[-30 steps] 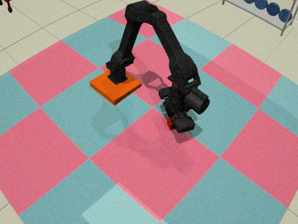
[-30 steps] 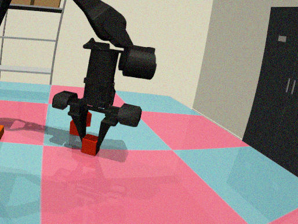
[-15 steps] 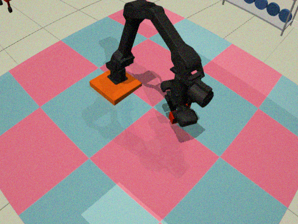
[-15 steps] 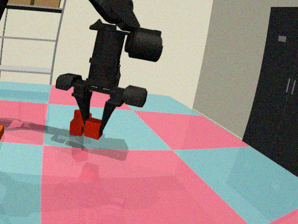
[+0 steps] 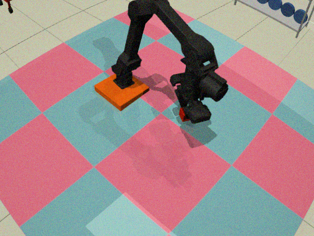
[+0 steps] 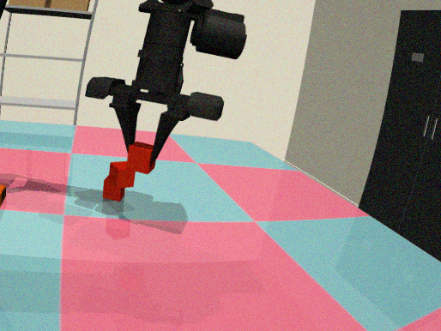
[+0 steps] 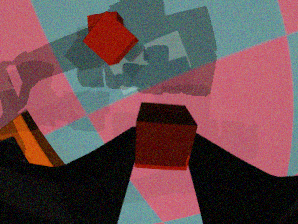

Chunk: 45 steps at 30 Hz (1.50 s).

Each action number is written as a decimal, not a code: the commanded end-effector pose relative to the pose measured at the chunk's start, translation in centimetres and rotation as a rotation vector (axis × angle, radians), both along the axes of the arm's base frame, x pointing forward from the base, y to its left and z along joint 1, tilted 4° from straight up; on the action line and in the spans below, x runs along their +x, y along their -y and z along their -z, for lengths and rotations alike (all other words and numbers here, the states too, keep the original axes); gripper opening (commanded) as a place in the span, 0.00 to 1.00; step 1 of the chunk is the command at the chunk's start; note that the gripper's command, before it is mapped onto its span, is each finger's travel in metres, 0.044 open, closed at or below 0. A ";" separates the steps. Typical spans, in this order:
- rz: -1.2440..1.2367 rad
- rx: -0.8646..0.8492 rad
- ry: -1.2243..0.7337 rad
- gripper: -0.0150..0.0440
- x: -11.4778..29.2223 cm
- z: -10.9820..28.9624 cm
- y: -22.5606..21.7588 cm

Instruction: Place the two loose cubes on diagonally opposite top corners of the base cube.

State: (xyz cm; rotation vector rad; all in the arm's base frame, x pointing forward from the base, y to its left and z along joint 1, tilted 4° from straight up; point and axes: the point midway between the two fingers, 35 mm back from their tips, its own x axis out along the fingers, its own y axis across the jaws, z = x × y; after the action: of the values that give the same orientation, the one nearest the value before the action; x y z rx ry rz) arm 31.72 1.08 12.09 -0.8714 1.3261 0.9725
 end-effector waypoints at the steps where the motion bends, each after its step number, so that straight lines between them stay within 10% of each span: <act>1: -0.003 0.003 0.016 0.43 0.0 -1.7 0.1; 45: 1.136 0.010 -0.072 0.43 -1.8 -1.9 -6.1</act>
State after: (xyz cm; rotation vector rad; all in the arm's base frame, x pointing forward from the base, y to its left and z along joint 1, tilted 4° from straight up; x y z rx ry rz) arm 30.15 6.73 14.03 -0.0478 1.5529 0.1650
